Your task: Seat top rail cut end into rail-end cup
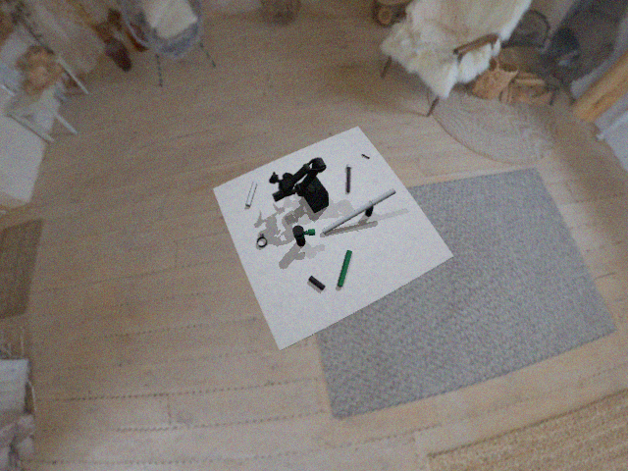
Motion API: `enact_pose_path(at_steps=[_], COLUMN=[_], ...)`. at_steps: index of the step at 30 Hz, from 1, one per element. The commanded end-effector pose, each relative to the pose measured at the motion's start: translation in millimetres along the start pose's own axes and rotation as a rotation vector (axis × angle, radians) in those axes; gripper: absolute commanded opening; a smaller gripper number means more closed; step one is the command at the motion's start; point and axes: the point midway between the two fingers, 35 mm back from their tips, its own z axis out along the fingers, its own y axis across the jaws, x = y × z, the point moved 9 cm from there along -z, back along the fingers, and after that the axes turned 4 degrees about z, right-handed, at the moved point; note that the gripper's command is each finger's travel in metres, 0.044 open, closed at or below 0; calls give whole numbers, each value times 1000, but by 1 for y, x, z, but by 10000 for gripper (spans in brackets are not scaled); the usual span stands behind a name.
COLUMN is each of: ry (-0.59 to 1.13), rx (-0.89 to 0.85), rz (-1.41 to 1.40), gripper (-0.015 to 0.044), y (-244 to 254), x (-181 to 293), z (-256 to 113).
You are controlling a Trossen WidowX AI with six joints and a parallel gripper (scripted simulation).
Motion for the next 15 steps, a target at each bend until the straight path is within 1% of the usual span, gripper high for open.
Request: enact_pose_path(at_steps=[1,2,5,15], ry=[4,17,104,466], rx=[2,7,42,98], rz=[1,4,23,-299], gripper=[426,440,440,440], y=[0,0,2,24], x=[0,1,9,49], z=[0,0,-3,-26])
